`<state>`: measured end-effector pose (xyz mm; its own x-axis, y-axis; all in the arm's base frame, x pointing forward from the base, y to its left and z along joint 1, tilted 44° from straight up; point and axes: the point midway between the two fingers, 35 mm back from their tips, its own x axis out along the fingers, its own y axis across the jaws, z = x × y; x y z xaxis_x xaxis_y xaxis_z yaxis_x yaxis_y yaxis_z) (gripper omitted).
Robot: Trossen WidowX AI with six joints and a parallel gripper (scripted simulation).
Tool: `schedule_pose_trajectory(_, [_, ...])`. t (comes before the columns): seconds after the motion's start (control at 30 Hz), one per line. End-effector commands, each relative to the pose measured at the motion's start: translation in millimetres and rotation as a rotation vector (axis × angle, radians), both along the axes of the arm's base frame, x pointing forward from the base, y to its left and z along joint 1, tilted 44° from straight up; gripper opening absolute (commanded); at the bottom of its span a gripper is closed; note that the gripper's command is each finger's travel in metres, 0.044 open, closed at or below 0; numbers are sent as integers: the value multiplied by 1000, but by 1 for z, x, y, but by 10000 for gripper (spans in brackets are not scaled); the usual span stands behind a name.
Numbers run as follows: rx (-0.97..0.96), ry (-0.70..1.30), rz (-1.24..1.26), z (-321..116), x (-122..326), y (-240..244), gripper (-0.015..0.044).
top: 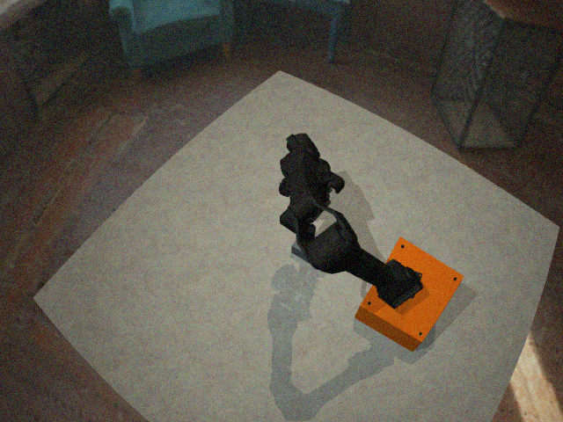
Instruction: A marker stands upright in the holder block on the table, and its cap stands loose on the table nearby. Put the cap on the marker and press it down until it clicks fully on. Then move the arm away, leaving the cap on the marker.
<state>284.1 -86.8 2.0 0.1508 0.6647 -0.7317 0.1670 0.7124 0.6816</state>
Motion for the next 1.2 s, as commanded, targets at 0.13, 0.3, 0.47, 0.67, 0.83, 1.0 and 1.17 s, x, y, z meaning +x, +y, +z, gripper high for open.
schedule_pose_trajectory(0.13, [-1, -18, 16, -4, 1, 4, 0])
schedule_pose_trajectory(0.3, [-2, -21, 19, -9, 2, 9, 0])
schedule_pose_trajectory(0.47, [-2, -22, 20, -15, 3, 14, 0])
schedule_pose_trajectory(0.67, [-1, -23, 21, -22, 5, 20, 0])
schedule_pose_trajectory(0.83, [-1, -23, 21, -27, 6, 25, 0])
schedule_pose_trajectory(1.0, [-6, -26, 19, -26, 7, 23, 0])
schedule_pose_trajectory(1.17, [-7, -26, 19, -24, 7, 21, 0])
